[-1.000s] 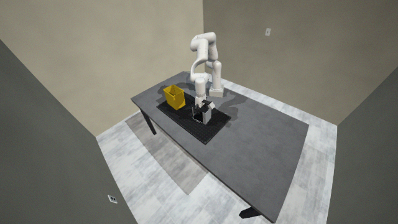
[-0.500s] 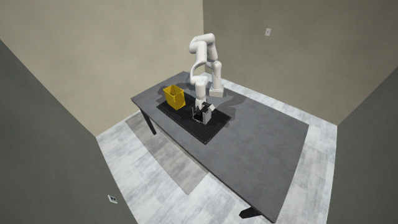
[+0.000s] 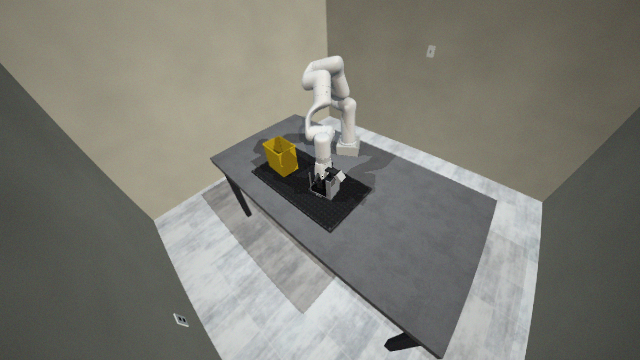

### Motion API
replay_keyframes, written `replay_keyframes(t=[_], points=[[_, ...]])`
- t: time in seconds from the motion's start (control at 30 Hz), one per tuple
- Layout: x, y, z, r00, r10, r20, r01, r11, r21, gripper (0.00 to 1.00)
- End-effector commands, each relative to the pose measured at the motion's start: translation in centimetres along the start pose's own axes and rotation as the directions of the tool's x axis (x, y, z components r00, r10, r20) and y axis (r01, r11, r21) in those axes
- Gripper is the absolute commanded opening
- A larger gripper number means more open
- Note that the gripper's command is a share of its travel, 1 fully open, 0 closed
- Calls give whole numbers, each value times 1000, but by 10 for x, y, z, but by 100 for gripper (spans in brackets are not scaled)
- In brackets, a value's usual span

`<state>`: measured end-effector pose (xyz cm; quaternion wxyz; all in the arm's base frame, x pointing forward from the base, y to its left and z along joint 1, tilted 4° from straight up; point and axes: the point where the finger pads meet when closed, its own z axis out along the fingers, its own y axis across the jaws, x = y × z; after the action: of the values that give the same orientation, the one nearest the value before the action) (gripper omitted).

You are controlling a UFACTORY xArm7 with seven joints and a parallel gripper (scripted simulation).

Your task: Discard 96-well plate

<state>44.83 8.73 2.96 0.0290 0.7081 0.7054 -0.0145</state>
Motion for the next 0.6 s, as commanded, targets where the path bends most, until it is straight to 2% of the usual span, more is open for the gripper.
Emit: replay_keyframes(t=[0.0, 0.17, 0.57], points=[[0, 2, 6, 1000, 0, 0, 0, 1000, -4, 100], [0, 2, 14, 1000, 0, 0, 0, 1000, -4, 100], [0, 2, 15, 1000, 0, 0, 0, 1000, -4, 100]])
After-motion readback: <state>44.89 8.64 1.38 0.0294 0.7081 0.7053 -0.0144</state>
